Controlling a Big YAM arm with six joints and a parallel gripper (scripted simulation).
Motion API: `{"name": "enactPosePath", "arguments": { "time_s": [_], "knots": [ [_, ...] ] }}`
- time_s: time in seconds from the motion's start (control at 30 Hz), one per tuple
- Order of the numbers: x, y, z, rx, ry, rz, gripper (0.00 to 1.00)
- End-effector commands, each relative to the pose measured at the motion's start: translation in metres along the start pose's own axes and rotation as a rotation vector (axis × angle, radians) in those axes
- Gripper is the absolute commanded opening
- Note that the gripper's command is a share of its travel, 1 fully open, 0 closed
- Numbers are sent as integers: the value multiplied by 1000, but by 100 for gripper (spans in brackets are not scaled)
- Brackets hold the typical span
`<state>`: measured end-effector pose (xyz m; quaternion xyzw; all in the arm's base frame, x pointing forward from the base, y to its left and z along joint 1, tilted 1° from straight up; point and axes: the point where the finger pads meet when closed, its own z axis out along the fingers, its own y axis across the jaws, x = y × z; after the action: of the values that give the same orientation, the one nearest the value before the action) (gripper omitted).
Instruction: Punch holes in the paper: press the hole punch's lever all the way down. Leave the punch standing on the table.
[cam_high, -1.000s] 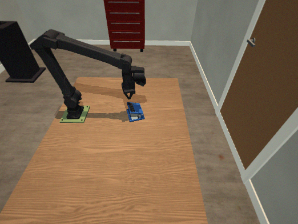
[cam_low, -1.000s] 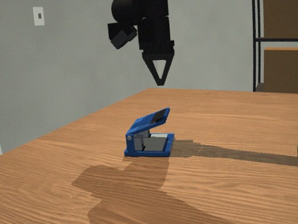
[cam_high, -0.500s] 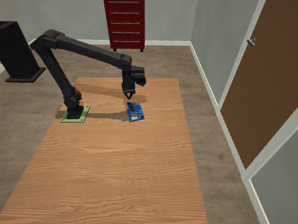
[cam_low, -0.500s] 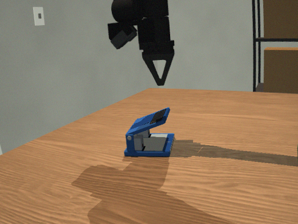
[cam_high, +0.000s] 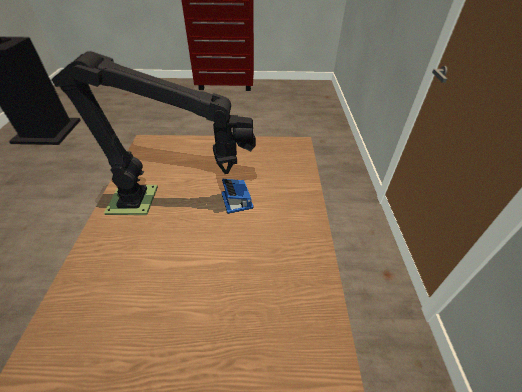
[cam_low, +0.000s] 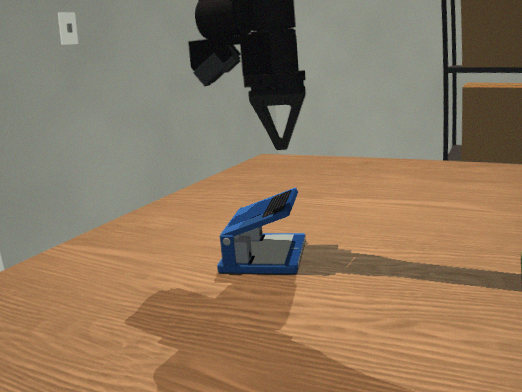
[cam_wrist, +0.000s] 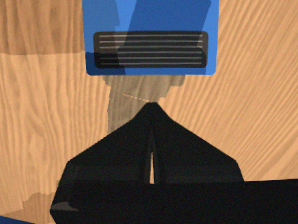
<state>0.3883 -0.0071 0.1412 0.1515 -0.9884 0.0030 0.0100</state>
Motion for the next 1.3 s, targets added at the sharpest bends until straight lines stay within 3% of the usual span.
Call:
{"name": "enactPosePath", "arguments": {
  "time_s": [0.0, 0.6, 0.77, 1.17, 1.27],
  "knots": [
    [-19, -1, -20, 18, -61, -2, 0],
    [-6, 2, 15, 3, -13, -3, 0],
    [-7, 1, 13, 8, -30, -3, 0],
    [-1, 0, 42, 3, -13, -3, 0],
    [-4, -1, 40, 6, -23, -3, 0]
  ]
}}
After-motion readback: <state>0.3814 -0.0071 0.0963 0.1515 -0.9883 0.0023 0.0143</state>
